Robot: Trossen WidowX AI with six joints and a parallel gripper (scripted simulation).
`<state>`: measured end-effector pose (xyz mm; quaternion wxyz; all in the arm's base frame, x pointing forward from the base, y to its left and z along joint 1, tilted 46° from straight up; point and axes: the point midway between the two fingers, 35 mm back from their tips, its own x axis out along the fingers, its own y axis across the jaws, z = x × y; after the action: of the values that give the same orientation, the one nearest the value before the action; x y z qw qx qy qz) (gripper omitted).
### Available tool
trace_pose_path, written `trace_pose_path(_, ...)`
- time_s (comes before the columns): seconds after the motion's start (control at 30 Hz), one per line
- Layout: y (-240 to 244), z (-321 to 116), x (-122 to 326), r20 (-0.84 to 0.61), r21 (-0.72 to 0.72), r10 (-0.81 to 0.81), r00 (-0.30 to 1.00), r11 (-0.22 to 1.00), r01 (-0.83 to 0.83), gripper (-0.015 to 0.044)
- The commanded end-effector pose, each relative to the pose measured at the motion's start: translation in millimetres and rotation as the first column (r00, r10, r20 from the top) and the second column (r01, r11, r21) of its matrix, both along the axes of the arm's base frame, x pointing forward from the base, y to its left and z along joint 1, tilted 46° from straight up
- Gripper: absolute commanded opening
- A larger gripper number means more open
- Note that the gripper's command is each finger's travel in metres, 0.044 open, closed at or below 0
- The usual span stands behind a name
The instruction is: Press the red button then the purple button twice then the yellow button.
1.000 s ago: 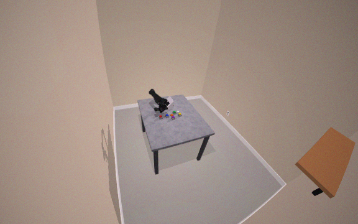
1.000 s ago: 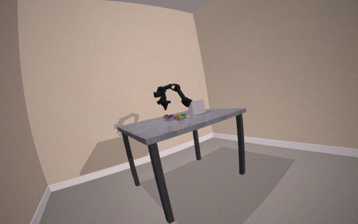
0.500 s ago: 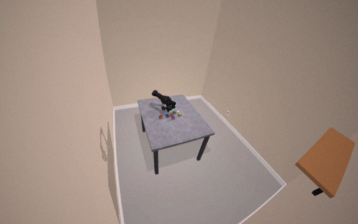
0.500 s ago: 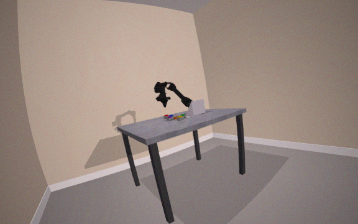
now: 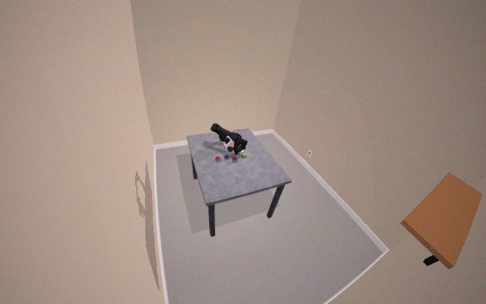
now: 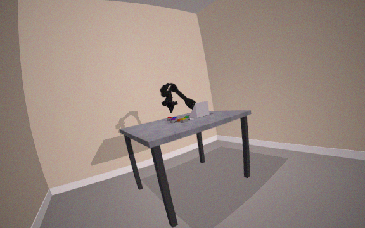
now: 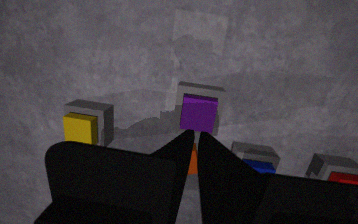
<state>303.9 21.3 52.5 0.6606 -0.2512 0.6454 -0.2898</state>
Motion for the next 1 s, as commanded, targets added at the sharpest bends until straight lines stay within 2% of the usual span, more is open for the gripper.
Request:
trace_pose_path(0.0,-25.0,-20.4,-5.9,-0.016,-0.013,-0.009,1.0,1.0,0.009,0.002)
trace_pose_path(0.97,-48.9,-43.2,-6.5,-0.016,-0.014,-0.009,1.0,1.0,0.009,0.002)
